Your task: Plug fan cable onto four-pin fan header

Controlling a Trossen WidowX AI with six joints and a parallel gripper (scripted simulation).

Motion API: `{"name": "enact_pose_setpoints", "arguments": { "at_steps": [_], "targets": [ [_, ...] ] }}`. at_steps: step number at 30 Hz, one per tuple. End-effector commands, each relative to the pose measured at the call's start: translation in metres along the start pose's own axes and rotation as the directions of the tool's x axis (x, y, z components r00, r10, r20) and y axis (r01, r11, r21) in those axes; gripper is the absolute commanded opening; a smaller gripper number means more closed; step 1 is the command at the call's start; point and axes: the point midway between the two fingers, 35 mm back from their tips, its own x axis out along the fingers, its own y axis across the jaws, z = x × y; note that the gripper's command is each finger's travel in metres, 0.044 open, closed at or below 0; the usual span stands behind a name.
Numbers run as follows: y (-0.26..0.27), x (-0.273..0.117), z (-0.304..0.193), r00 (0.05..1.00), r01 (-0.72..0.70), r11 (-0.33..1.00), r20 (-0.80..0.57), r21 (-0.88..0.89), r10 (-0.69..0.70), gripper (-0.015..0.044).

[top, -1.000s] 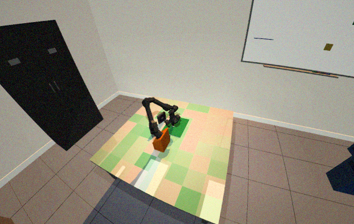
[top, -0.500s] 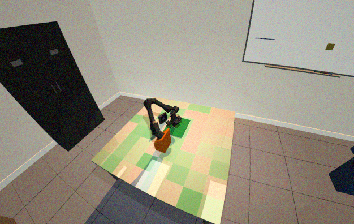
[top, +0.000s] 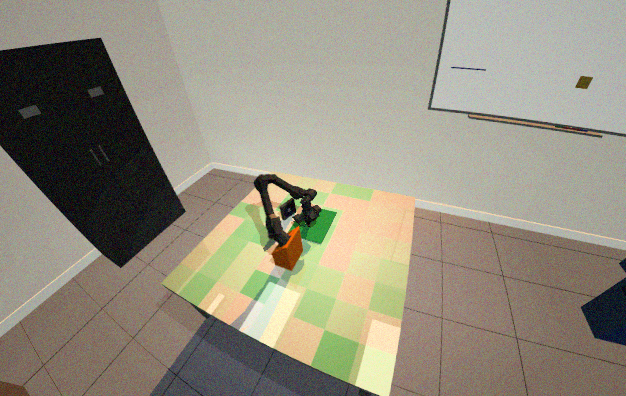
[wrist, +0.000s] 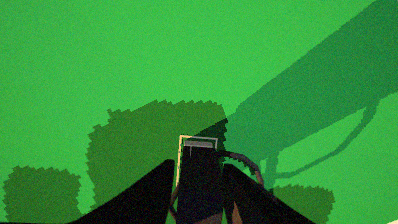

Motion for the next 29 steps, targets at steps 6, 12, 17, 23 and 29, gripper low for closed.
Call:
{"name": "enact_pose_setpoints", "arguments": {
  "at_steps": [6, 12, 17, 23, 29],
  "targets": [
    [0.000, -0.003, 0.000, 1.000, -0.001, 1.000, 0.000, -0.002, 0.001, 0.0260],
    [0.001, -0.055, 0.000, 1.000, 0.000, 1.000, 0.001, 0.001, 0.000, 0.0260],
    [0.010, -0.057, 0.025, 1.000, -0.006, 1.000, 0.007, 0.002, 0.006, 0.0260],
    [0.023, -0.057, 0.117, 1.000, -0.004, 1.000, 0.008, 0.001, 0.004, 0.0260],
    [0.023, -0.057, 0.120, 1.000, -0.004, 1.000, 0.007, 0.001, 0.004, 0.0260]
  ]
}}
